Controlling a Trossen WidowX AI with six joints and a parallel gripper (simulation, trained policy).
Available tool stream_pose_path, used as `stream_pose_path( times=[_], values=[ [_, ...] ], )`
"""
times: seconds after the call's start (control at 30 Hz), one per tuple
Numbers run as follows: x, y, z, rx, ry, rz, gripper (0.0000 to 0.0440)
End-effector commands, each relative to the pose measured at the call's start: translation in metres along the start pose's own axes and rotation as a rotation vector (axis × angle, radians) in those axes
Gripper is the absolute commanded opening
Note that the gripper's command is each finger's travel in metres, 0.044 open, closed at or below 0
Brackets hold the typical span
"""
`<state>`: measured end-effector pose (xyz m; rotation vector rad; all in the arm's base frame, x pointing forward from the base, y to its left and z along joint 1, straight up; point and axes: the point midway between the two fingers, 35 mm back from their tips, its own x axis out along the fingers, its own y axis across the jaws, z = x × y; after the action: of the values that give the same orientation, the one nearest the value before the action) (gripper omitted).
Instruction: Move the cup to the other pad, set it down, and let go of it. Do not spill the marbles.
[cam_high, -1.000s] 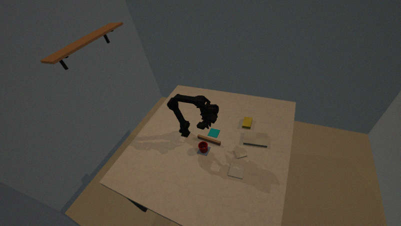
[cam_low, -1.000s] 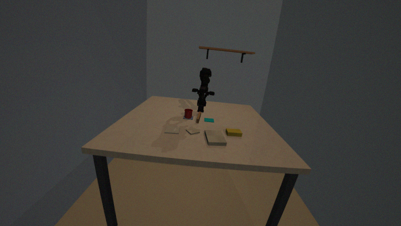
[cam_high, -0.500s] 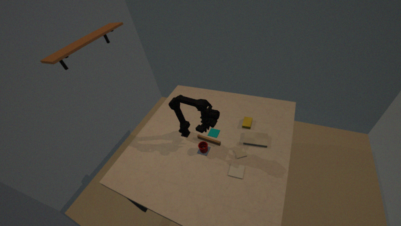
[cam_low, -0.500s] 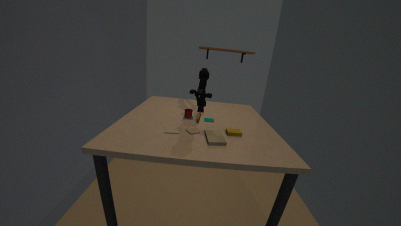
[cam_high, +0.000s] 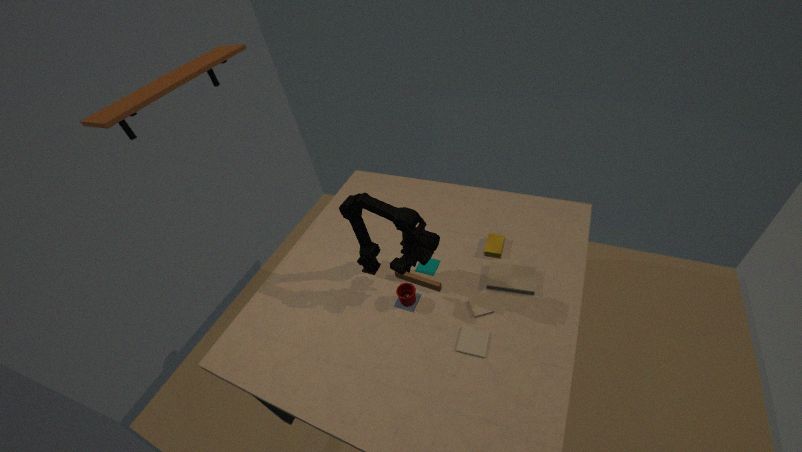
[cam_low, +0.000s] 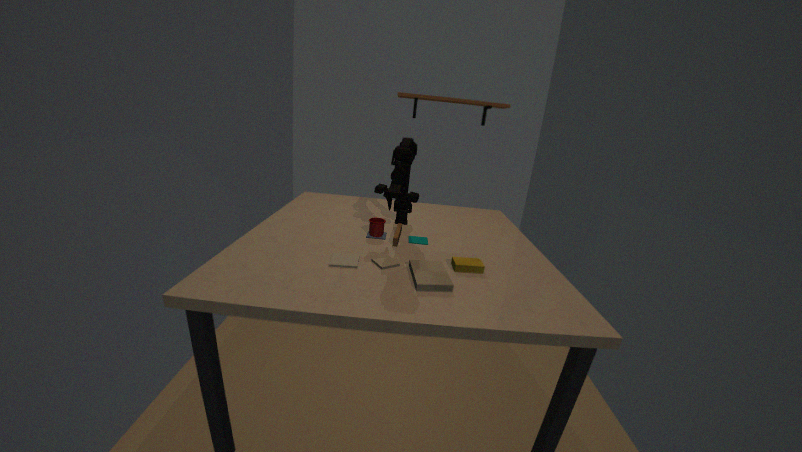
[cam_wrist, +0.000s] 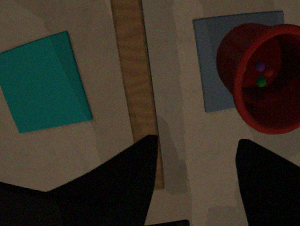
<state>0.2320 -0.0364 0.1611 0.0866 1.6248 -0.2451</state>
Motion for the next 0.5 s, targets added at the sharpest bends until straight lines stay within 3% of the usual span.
stream_pose_path(
  times=[0.0, 0.47],
  values=[
    [0.011, -0.006, 0.000, -0.008, 0.024, -0.008, 0.0163],
    [0.043, -0.020, 0.000, -0.050, 0.076, -0.009, 0.0175]
  ],
)
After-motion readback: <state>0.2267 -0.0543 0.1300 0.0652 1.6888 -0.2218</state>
